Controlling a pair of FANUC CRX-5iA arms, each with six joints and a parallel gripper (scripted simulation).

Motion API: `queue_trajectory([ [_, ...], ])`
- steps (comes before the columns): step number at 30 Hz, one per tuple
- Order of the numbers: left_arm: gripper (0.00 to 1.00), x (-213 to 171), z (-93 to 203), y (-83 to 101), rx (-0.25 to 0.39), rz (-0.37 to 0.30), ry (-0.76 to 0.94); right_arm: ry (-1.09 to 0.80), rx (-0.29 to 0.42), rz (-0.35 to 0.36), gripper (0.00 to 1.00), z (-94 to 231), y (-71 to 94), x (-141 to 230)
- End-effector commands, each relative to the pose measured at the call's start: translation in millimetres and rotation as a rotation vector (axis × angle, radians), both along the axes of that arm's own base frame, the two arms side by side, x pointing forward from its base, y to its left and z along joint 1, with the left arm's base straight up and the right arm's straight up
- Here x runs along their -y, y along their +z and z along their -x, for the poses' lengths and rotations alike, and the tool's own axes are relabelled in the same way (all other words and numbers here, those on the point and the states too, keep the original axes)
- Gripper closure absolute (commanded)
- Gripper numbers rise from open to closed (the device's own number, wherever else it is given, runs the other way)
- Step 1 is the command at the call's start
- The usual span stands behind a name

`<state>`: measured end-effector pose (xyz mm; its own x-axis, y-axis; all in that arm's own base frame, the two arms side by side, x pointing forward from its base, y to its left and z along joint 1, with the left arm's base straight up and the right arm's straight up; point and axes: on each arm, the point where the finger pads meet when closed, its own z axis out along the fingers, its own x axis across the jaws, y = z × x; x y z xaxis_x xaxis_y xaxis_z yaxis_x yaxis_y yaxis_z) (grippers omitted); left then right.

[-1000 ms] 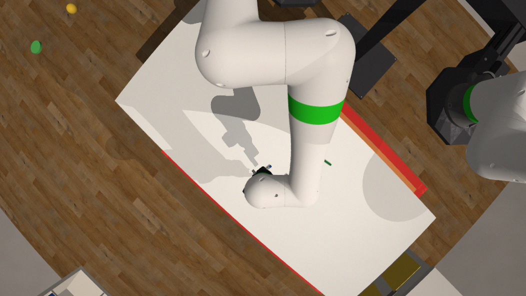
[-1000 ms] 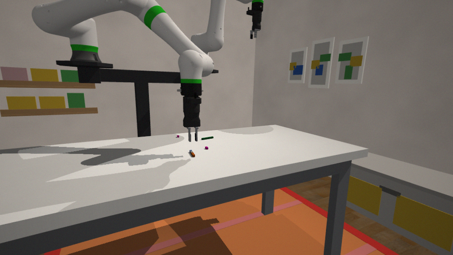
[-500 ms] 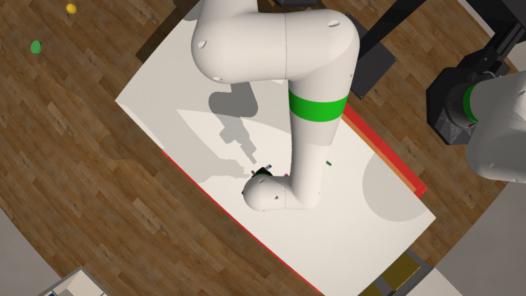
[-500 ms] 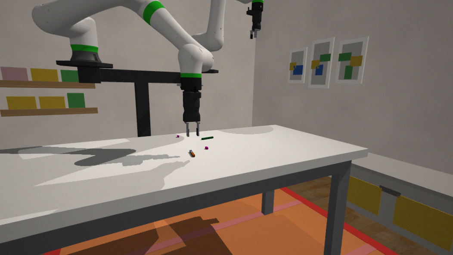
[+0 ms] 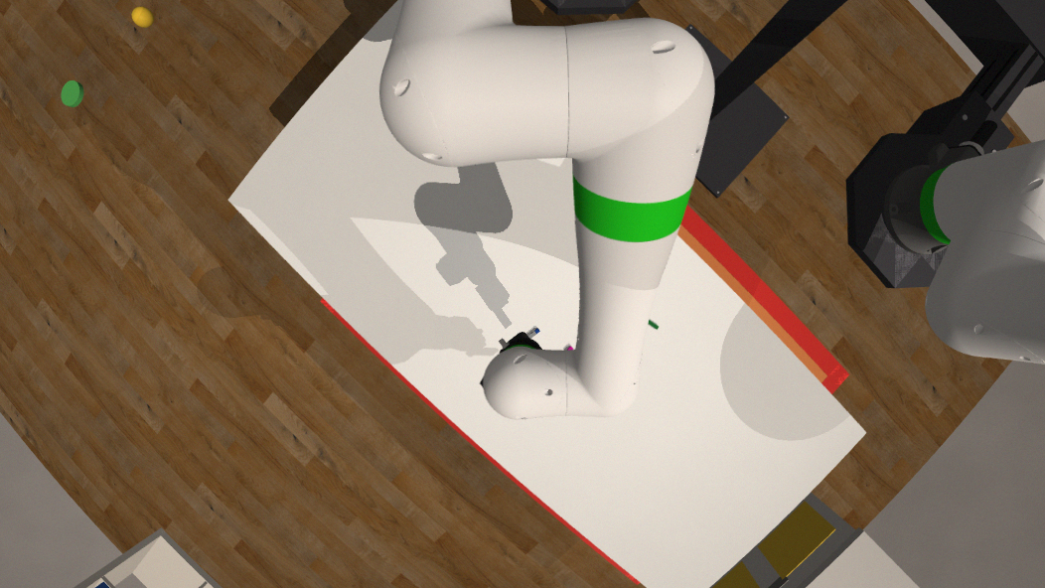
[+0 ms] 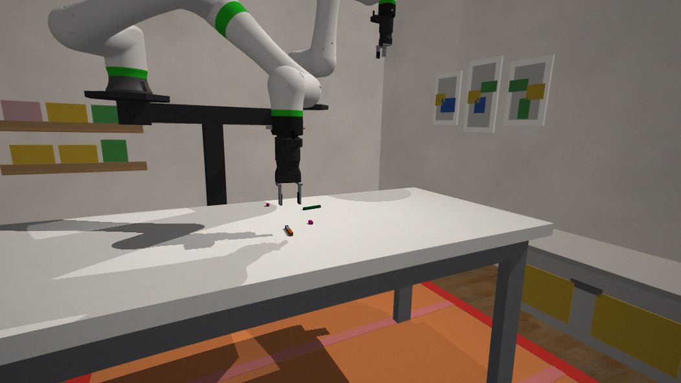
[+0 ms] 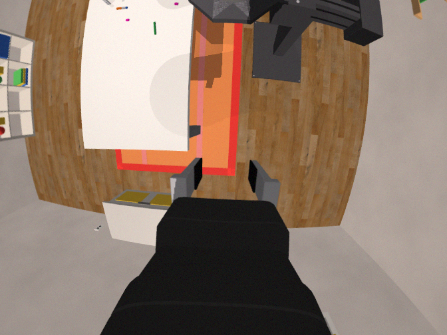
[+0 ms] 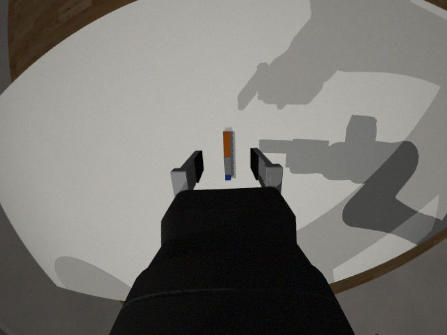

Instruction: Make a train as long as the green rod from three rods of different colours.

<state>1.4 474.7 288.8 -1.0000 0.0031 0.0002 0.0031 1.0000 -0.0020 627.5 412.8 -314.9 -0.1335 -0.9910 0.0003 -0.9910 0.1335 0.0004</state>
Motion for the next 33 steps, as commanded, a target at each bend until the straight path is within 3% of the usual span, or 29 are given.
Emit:
queue_trajectory([
  [1, 0.0, -0.2, -0.2, 0.9, 0.0, -0.002, 0.0, 0.0, 0.002, -0.001, 0.0, -1.0, 1.6, -0.7],
  [13, 0.0, -0.2, -0.2, 0.9, 0.0, -0.002, 0.0, 0.0, 0.002, -0.001, 0.0, -0.9, 27.8, -0.7],
  [24, 0.0, -0.2, -0.2, 0.9, 0.0, -0.002, 0.0, 0.0, 0.002, -0.001, 0.0, -0.9, 80.9, -0.6],
  [33, 0.0, -0.2, -0.2, 0.9, 0.0, -0.002, 0.0, 0.0, 0.002, -0.001, 0.0, -0.9, 89.1, -0.6],
])
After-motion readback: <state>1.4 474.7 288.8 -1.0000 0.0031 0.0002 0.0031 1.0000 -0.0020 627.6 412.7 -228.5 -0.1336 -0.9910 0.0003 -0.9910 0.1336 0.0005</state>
